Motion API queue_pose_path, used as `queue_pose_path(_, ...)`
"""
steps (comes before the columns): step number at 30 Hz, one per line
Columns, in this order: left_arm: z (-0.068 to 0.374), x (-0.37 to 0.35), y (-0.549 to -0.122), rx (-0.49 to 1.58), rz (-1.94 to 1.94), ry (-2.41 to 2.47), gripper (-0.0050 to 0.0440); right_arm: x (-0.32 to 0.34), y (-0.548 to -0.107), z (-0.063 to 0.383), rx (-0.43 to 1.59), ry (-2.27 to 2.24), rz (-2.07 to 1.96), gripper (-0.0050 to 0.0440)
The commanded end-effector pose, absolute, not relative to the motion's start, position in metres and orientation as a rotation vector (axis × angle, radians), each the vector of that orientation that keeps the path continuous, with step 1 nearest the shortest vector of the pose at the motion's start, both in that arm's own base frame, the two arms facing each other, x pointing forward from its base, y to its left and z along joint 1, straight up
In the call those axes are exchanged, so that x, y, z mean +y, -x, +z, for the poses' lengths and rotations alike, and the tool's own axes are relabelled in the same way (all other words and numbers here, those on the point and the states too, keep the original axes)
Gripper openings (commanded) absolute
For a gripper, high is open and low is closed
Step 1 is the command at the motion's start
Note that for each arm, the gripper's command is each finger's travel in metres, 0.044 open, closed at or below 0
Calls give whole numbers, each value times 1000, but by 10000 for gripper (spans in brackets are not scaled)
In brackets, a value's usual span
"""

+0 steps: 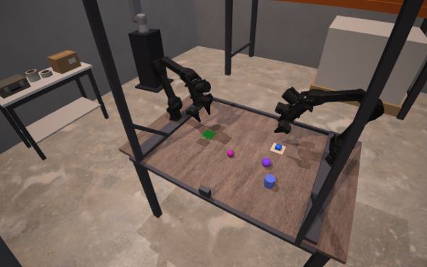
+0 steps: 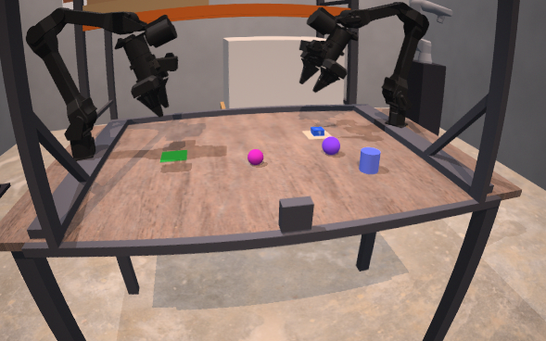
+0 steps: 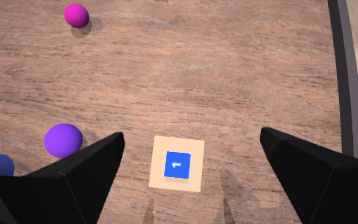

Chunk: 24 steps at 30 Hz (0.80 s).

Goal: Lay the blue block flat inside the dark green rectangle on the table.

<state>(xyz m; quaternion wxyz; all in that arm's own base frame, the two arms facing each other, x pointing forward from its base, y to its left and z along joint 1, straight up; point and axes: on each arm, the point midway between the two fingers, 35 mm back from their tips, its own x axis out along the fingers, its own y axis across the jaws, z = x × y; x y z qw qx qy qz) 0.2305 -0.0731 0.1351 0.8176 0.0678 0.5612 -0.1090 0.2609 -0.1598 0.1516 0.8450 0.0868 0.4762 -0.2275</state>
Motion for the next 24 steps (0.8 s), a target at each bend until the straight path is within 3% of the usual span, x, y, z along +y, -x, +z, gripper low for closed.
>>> queue_pose_path(1,138,-72,-230,1198,-234,-167,440,-149,-236,151,1093,-275,-476,440)
queue_pose_path(22,139,-72,-229,1193,-234,-159,440,-142,-221,139,1173,-321,-469,440)
queue_pose_path(24,133,-72,-231,1197,-233,-172,440,-142,-222,140,1169,-328,-474,392)
